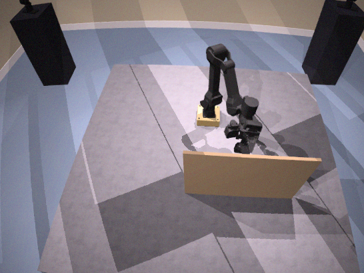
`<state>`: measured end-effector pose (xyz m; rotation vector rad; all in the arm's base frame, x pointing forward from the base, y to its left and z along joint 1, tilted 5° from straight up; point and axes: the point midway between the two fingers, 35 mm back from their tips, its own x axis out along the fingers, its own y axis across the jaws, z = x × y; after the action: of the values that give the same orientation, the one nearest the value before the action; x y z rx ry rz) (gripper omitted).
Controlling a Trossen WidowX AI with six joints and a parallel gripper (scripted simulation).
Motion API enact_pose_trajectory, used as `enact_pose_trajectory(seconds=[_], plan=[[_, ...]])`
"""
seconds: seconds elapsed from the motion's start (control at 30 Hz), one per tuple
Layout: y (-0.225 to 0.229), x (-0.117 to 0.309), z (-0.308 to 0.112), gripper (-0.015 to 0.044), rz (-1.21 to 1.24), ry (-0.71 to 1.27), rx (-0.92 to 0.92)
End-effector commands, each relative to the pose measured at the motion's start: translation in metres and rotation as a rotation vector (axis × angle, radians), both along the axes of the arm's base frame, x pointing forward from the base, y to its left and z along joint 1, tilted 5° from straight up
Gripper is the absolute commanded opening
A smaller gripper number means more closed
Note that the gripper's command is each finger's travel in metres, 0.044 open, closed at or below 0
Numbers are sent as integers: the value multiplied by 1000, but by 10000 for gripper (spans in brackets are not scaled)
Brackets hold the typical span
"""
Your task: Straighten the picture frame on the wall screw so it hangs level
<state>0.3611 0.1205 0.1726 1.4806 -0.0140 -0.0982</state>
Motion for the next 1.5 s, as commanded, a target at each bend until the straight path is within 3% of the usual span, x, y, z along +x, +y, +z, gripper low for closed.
enact_pose_trajectory(seconds=[0.0, 1.47], plan=[[1, 7, -3, 260, 5, 7, -11], [-1, 24, -5, 260, 5, 5, -11]])
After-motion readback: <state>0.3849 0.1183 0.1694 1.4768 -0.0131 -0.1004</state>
